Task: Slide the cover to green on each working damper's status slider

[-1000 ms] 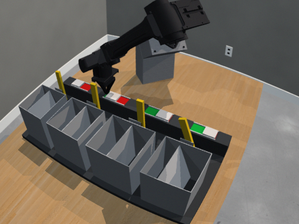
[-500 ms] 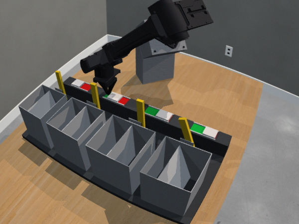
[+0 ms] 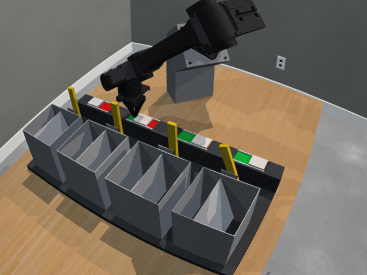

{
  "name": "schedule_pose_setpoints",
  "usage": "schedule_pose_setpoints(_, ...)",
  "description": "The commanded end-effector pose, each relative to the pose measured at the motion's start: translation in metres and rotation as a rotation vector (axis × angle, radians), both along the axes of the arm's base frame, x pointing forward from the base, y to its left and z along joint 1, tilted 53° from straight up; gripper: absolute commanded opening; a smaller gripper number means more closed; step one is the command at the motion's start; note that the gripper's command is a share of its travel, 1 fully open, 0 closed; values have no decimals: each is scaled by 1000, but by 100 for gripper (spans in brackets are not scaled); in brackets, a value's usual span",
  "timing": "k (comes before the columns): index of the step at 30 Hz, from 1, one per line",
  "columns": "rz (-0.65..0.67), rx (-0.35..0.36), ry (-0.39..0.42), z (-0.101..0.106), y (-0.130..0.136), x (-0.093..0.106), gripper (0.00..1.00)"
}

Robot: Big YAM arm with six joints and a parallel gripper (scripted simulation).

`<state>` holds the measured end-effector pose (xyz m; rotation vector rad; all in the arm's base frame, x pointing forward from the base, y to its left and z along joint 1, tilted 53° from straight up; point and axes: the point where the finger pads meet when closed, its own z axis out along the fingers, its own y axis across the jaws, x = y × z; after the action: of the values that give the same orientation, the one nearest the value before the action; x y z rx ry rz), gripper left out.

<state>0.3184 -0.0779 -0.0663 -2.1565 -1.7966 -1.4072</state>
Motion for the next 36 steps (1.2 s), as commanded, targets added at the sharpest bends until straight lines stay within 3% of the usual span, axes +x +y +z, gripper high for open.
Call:
schedule_pose_setpoints(1,14,0,-9,6,9,1,0)
schedule_pose_setpoints(36,14,2,-8,13,19,-1,0)
